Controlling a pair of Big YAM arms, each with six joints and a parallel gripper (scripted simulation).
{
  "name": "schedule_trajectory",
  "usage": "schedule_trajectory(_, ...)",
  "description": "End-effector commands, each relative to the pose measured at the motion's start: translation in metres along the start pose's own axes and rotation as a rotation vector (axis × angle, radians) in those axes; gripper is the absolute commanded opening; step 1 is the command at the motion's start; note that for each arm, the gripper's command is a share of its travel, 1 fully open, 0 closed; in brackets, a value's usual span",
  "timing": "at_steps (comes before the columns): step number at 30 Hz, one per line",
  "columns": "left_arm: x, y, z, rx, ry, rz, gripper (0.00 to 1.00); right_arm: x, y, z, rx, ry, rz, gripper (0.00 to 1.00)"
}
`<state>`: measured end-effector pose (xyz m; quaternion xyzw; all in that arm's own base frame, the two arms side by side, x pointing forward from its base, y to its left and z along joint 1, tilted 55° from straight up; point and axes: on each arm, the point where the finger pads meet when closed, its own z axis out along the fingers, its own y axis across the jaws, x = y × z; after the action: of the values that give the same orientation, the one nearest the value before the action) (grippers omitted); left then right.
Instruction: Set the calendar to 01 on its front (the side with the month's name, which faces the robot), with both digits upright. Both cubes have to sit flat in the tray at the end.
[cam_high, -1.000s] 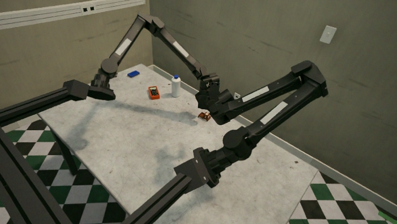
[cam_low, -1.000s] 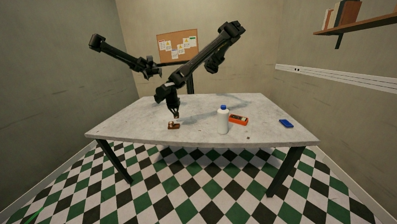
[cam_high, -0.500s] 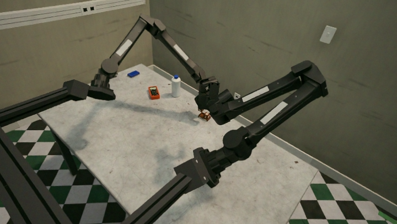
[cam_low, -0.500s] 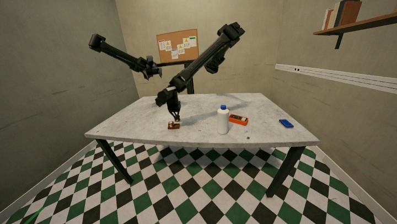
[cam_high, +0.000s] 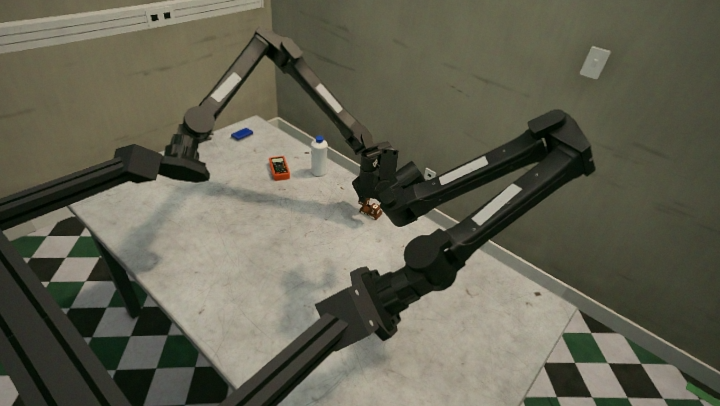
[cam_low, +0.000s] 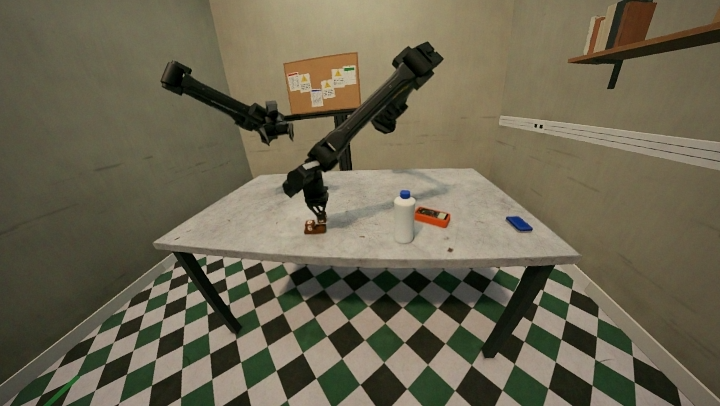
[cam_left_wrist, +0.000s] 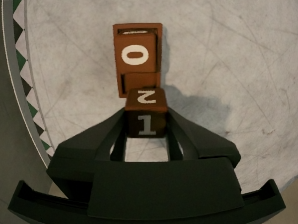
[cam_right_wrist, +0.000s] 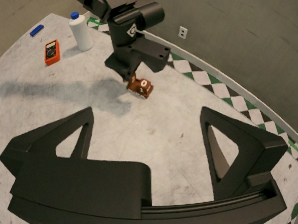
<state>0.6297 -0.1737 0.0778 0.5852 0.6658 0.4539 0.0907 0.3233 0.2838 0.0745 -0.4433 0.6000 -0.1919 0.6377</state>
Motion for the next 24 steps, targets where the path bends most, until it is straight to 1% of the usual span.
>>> schedule_trajectory(1, -0.001, 0.008, 0.003, -0.005, -0.002, -0.011, 0.26, 0.000, 0.001, 0.000, -0.001, 0.001, 0.001, 1.00)
schedule_trajectory(5, -0.004, 0.007, 0.008, 0.005, 0.002, -0.003, 0.26, 0.000, 0.001, 0.000, -0.001, 0.001, 0.001, 1.00)
schedule_trajectory(8, -0.021, 0.010, 0.010, -0.005, -0.006, 0.002, 0.26, 0.000, 0.001, 0.000, -0.001, 0.001, 0.001, 1.00)
schedule_trajectory(9, -0.022, 0.010, 0.011, -0.005, -0.006, 0.002, 0.26, 0.000, 0.001, 0.000, -0.001, 0.001, 0.001, 1.00)
schedule_trajectory(17, -0.022, 0.010, 0.011, -0.005, -0.006, 0.002, 0.26, 0.000, 0.001, 0.000, -0.001, 0.001, 0.001, 1.00)
schedule_trajectory(18, -0.018, 0.020, 0.004, -0.017, -0.010, -0.013, 0.26, 0.000, 0.001, 0.000, -0.001, 0.001, 0.001, 1.00)
schedule_trajectory(21, -0.018, 0.020, 0.004, -0.017, -0.010, -0.013, 0.26, 0.000, 0.001, 0.000, -0.001, 0.001, 0.001, 1.00)
schedule_trajectory(24, -0.015, 0.018, -0.003, -0.030, -0.018, -0.022, 0.26, 0.000, 0.001, 0.000, -0.001, 0.001, 0.001, 1.00)
